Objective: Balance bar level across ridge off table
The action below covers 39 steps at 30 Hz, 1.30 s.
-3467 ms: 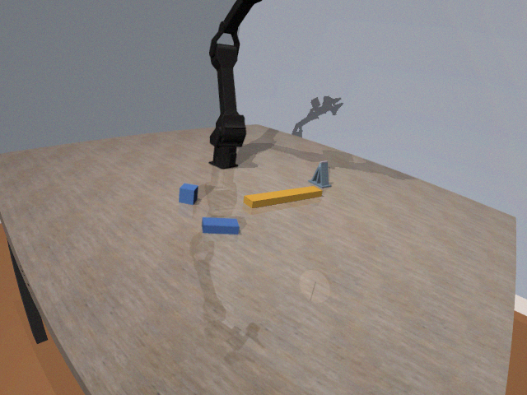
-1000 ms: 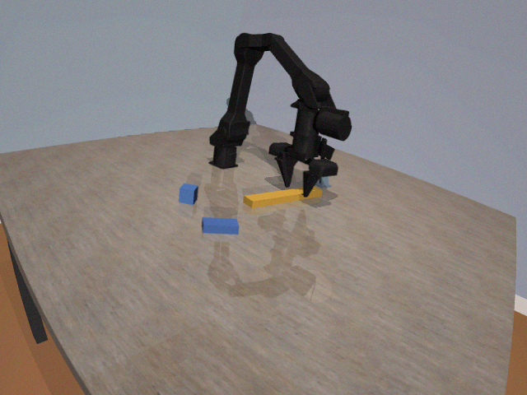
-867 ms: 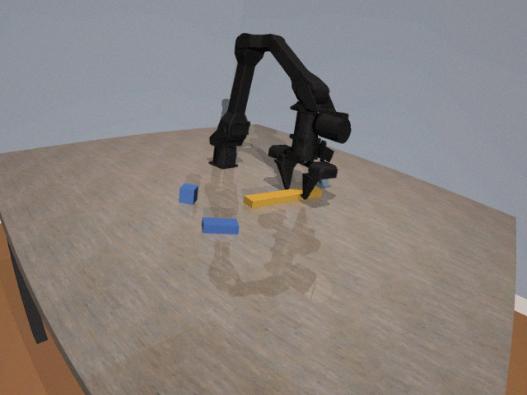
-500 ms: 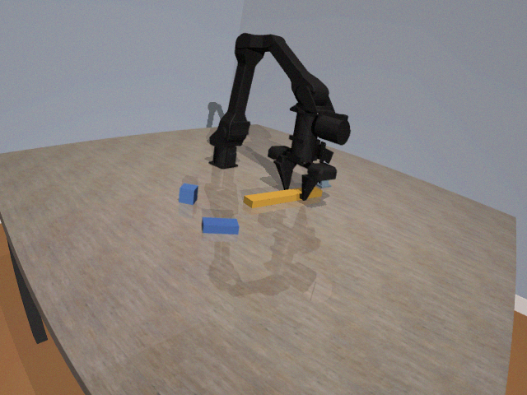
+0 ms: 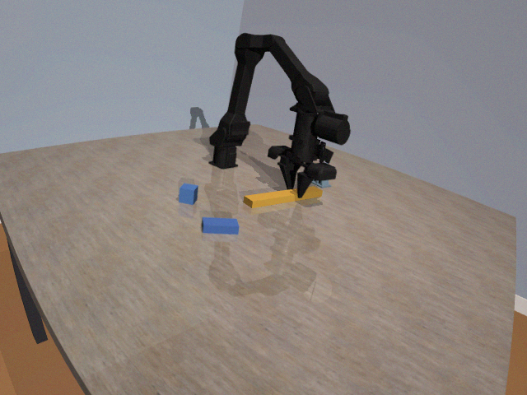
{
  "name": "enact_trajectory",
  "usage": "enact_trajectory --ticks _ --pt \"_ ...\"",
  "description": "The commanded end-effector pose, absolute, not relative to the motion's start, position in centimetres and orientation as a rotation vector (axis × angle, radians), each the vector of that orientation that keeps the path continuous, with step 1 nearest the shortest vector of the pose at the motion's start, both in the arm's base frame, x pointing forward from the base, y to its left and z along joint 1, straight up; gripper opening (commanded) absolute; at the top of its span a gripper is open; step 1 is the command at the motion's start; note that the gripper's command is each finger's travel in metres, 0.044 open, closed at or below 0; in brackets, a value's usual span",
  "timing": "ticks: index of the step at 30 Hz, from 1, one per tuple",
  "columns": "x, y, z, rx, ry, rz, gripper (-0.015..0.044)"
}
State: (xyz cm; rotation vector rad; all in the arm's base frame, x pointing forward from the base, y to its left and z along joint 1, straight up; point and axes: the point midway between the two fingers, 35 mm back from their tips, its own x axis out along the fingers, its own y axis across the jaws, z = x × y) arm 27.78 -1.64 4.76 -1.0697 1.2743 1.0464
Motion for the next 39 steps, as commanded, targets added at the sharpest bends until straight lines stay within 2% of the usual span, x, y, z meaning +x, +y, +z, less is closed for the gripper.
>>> enact_trajectory --ticks 1,2,6,39 --pt "27.8 -1.6 4.8 -1.070 1.273 1.045 0.0111" --pt "27.8 -1.6 4.8 -1.070 1.273 1.045 0.0104" --pt "27.9 -1.7 5.4 -1.071 1.273 1.045 0.0000" --pt "28.0 -1.7 13.8 -1.074 1.275 1.046 0.0000"
